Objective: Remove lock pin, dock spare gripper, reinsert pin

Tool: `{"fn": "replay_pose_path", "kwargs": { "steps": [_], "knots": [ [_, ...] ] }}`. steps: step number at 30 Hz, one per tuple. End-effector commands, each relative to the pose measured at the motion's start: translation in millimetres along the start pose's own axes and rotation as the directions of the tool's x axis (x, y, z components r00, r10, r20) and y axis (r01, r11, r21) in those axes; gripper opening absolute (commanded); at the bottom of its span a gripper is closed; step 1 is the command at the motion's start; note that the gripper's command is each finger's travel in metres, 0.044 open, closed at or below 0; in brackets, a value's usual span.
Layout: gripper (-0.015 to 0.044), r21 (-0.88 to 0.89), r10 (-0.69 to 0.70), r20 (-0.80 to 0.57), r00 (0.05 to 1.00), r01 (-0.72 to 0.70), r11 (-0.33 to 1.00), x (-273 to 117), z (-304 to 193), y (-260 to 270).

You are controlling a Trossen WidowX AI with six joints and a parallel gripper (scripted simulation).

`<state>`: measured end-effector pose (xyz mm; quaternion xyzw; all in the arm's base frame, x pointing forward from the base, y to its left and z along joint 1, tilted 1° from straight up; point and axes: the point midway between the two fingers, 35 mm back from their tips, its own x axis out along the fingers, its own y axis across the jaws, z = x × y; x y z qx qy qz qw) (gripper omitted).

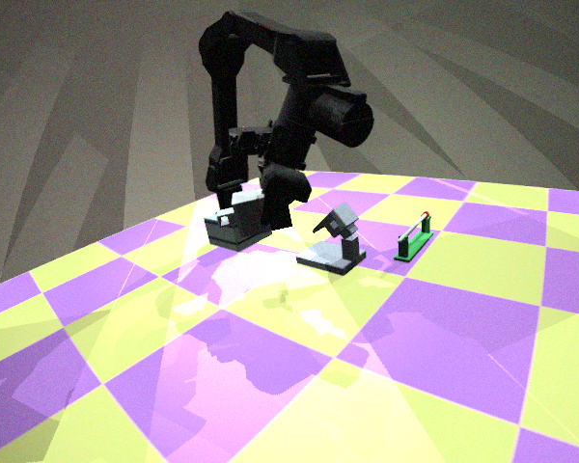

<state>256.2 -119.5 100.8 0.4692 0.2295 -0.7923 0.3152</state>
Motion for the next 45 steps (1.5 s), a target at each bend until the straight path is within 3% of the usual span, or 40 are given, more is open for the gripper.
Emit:
{"fn": "replay_pose_path", "kwargs": {
  "steps": [1,21,45],
  "knots": [
    [0.0000,-0.118,-0.005,-0.012,1.000,0.004,0.993,-3,-2,-7],
    [0.0000,-0.621,-0.022,-0.084,0.996,-0.035,0.783,-18,-15,-34],
    [0.0000,-0.961,-0.052,-0.165,0.985,-0.149,0.233,-33,-27,-69]
  ]
}}
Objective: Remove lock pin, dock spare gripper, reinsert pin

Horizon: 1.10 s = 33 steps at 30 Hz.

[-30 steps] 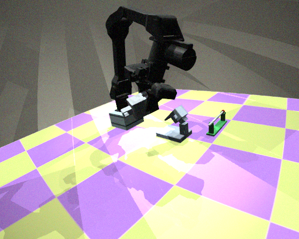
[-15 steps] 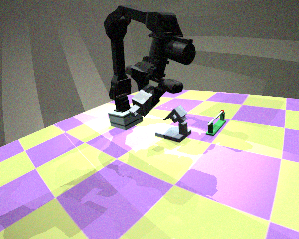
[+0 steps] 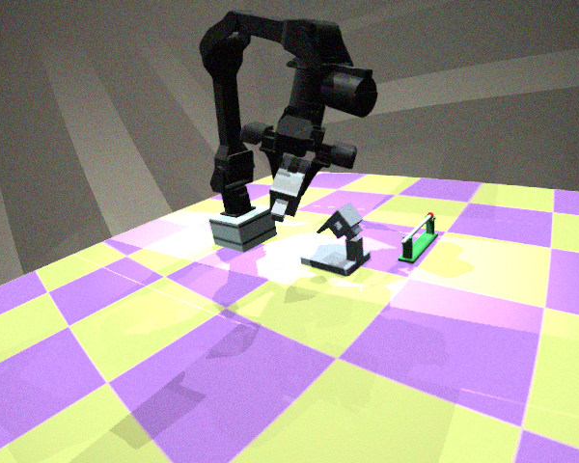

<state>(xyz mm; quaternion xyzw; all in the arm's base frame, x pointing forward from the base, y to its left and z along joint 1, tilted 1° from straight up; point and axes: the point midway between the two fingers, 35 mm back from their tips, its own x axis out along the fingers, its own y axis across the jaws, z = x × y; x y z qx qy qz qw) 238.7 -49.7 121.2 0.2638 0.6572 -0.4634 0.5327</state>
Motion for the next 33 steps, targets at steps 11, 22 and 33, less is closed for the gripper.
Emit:
{"fn": "replay_pose_path", "kwargs": {
  "steps": [11,22,33],
  "knots": [
    [0.0000,-0.389,0.033,-0.038,0.999,-0.046,0.920,-6,-24,-2],
    [0.0000,-0.647,0.059,-0.069,0.996,-0.089,0.757,-10,-41,-3],
    [0.0000,-0.843,0.081,-0.101,0.992,-0.129,0.522,-14,-58,-6]
  ]
}}
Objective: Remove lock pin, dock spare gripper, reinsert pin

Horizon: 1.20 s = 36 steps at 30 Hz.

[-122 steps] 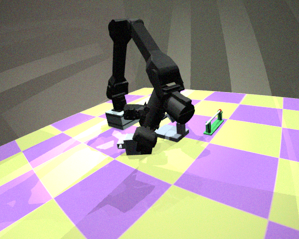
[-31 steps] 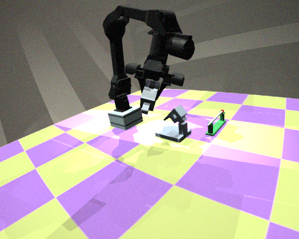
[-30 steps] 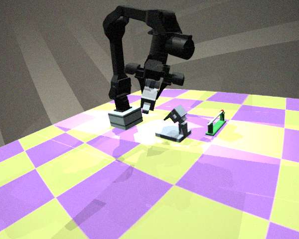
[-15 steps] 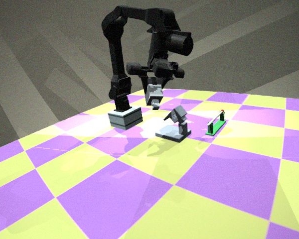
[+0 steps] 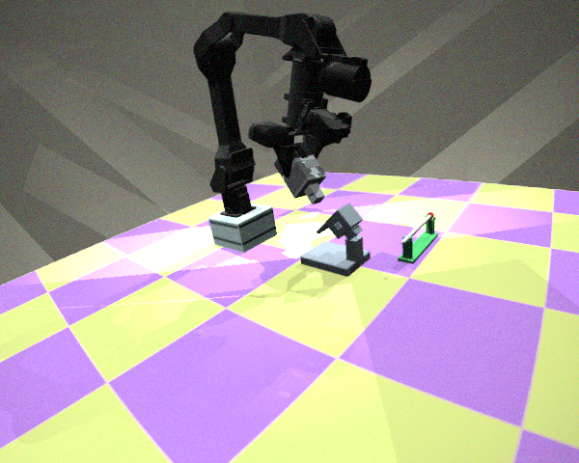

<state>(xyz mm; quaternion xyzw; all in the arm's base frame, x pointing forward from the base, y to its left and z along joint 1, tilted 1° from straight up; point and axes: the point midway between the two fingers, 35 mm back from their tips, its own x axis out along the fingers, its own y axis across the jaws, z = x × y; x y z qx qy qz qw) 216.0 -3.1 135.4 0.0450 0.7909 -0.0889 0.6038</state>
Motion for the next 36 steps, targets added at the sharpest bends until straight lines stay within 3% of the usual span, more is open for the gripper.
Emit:
{"fn": "replay_pose_path", "kwargs": {
  "steps": [1,36],
  "knots": [
    [0.0000,-0.122,0.018,-0.005,1.000,-0.019,0.992,-1,-7,5],
    [0.0000,-0.171,0.027,0.022,0.999,-0.023,0.985,18,25,13]
  ]
}}
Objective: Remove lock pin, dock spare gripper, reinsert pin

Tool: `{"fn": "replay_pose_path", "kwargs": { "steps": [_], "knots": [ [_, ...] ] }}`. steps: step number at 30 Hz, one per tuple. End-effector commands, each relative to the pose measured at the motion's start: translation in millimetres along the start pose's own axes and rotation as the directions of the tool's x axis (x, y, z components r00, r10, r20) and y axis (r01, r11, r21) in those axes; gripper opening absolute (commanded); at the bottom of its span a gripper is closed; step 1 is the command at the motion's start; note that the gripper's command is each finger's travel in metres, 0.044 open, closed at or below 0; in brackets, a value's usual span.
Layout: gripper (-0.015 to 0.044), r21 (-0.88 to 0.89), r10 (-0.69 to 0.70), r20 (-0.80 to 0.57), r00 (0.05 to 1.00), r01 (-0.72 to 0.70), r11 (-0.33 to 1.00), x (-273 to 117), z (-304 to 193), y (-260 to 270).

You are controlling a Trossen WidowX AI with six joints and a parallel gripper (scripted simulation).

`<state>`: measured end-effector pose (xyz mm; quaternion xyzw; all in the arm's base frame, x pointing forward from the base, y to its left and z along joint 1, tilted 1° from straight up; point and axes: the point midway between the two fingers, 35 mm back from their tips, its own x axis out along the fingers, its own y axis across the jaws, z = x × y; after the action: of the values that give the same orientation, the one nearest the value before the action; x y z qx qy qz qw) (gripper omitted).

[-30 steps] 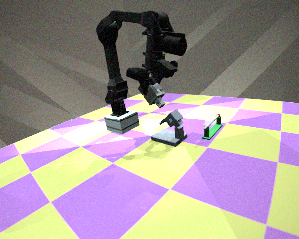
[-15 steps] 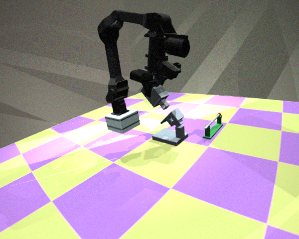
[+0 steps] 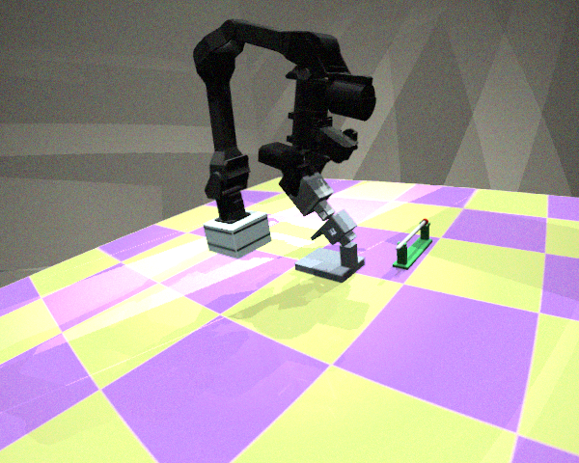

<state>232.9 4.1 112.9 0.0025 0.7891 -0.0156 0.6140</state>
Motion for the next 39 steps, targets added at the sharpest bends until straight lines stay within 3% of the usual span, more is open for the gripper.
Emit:
{"fn": "replay_pose_path", "kwargs": {
  "steps": [1,39],
  "knots": [
    [0.0000,-0.004,0.002,0.005,1.000,-0.002,1.000,2,6,0],
    [0.0000,0.002,0.002,0.001,1.000,-0.002,1.000,18,30,0]
  ]
}}
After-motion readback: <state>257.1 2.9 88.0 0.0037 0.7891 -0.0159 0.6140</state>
